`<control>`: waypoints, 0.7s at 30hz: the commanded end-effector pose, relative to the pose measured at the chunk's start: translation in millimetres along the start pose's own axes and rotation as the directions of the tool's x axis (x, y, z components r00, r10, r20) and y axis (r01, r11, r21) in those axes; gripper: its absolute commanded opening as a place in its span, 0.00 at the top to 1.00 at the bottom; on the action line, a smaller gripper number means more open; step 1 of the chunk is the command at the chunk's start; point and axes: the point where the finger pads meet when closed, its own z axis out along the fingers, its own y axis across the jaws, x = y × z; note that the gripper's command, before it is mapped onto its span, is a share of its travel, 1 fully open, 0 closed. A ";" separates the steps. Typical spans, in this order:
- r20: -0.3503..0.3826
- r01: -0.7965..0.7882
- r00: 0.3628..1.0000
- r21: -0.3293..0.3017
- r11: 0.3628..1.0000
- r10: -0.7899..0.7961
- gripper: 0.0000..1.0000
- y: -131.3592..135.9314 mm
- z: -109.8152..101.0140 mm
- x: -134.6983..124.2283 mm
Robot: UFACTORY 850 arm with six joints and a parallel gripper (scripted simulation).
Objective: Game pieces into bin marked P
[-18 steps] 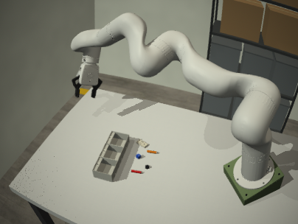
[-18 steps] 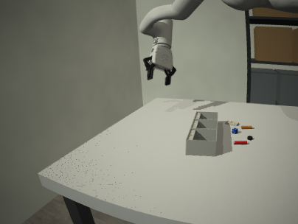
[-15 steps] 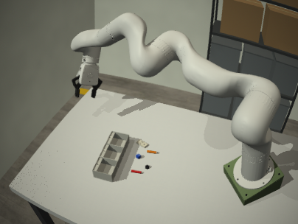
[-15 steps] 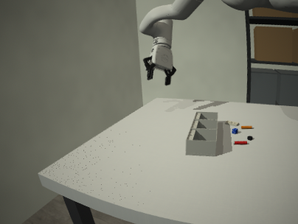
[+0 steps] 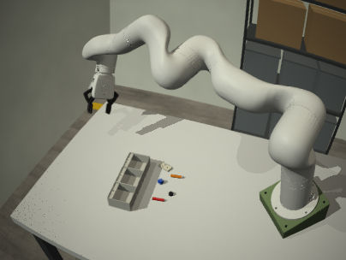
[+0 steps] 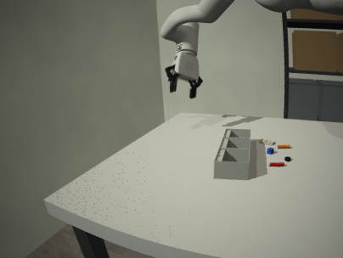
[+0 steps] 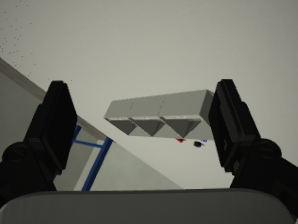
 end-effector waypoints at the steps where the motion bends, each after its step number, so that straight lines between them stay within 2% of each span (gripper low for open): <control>1: -0.002 0.001 1.000 0.000 1.000 -0.001 0.93 -7.2 -16.1 -4.6; 8: -0.002 0.001 1.000 0.000 1.000 -0.001 0.93 -27.1 -62.4 -20.1; 11: -0.002 0.001 1.000 0.000 1.000 -0.001 0.93 -27.1 -62.4 -20.0; 12: -0.014 0.038 0.999 -0.031 0.999 -0.039 0.93 -25.2 -60.6 -27.9; 13: -0.037 0.044 0.998 -0.032 0.999 -0.045 0.93 -32.7 -57.6 -30.1; 16: -0.037 0.044 0.998 -0.032 0.999 -0.045 0.93 -37.0 -55.8 -31.3; 19: -0.064 0.085 0.994 -0.071 0.994 -0.090 0.93 -43.0 -52.0 -48.5; 21: -0.064 0.085 0.994 -0.071 0.994 -0.090 0.93 -43.8 -51.4 -51.4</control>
